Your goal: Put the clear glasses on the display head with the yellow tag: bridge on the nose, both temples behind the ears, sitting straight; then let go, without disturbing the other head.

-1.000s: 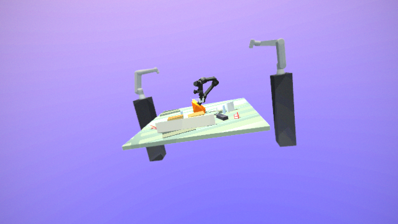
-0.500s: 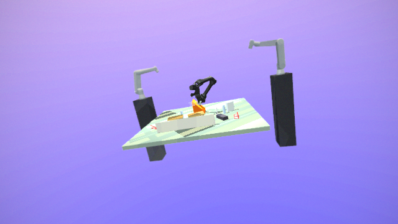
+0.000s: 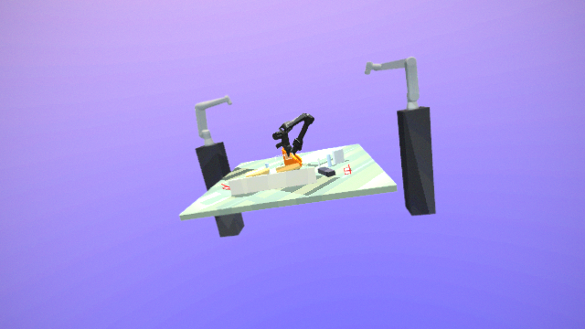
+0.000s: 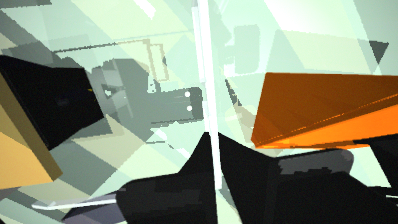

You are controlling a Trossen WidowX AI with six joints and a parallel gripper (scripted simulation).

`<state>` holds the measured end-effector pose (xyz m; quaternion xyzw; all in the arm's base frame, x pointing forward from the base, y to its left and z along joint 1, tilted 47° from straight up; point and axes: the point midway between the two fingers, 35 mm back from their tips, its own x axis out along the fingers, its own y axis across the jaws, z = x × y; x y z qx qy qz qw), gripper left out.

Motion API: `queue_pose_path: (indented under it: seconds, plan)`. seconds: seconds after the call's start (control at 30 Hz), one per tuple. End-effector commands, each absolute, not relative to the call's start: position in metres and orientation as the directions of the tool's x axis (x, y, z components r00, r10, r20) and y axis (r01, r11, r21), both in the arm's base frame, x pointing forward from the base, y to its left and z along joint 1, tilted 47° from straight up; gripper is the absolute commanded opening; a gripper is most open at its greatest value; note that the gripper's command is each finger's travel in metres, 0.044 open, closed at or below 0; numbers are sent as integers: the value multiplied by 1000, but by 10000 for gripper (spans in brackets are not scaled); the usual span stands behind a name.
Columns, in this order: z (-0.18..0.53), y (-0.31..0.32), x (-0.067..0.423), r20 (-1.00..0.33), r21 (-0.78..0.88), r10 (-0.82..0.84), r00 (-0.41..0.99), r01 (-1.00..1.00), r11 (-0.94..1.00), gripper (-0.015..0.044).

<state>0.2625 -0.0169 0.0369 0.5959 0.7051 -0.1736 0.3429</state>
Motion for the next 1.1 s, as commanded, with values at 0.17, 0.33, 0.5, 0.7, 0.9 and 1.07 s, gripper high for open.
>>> queue_pose_path:
  seconds: [0.17, 0.33, 0.5, 0.7, 0.9, 1.07]
  plan:
    - [27, -11, 263, -694, 157, 715, -85, 951, 266, 0]
    - [24, -8, 262, -694, 157, 715, -85, 951, 266, 0]
    - [20, -5, 262, -694, 159, 715, -83, 951, 264, 0]
    - [15, -2, 262, -690, 166, 720, -74, 952, 257, 0]
    - [11, 2, 261, -690, 167, 720, -73, 952, 256, 0]
    - [7, 5, 261, -690, 167, 720, -73, 952, 256, 0]
